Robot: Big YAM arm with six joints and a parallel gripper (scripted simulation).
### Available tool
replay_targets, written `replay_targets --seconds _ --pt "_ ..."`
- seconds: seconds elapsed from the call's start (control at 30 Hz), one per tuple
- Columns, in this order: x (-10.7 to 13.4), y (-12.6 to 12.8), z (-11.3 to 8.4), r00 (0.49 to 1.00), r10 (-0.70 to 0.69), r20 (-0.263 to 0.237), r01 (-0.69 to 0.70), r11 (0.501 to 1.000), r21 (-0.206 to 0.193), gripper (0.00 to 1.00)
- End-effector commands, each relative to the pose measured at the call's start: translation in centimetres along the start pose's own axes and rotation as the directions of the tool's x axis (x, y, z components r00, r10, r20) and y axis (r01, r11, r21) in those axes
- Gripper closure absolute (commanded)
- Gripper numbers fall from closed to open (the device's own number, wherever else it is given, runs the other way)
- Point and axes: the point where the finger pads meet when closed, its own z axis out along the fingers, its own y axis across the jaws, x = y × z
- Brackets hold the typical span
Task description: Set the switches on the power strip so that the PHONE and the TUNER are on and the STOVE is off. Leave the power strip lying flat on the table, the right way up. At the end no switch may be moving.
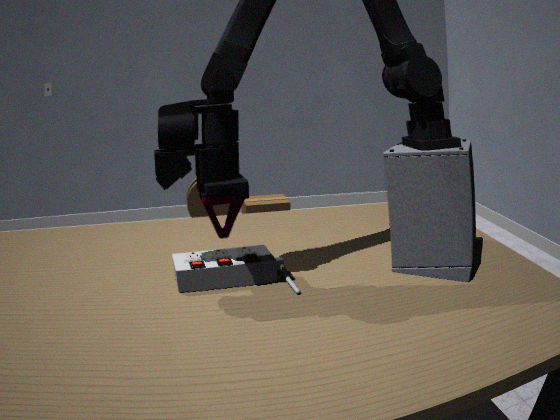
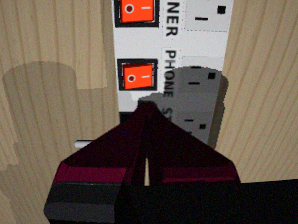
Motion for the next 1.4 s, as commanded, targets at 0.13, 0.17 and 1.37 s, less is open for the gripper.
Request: replay_targets --seconds 0.13,0.17,1.37 --pt "-1.0 0.1 -1.3 1.000 0.012 0.028 -0.012 1.000 0.001 1.00" --pt "-1.0 0.1 -1.3 1.000 0.012 0.028 -0.012 1.000 0.000 1.00" --pt "-2.5 0.1 -13.2 0.998 0.011 0.064 -0.011 1.000 0.002 0.00"
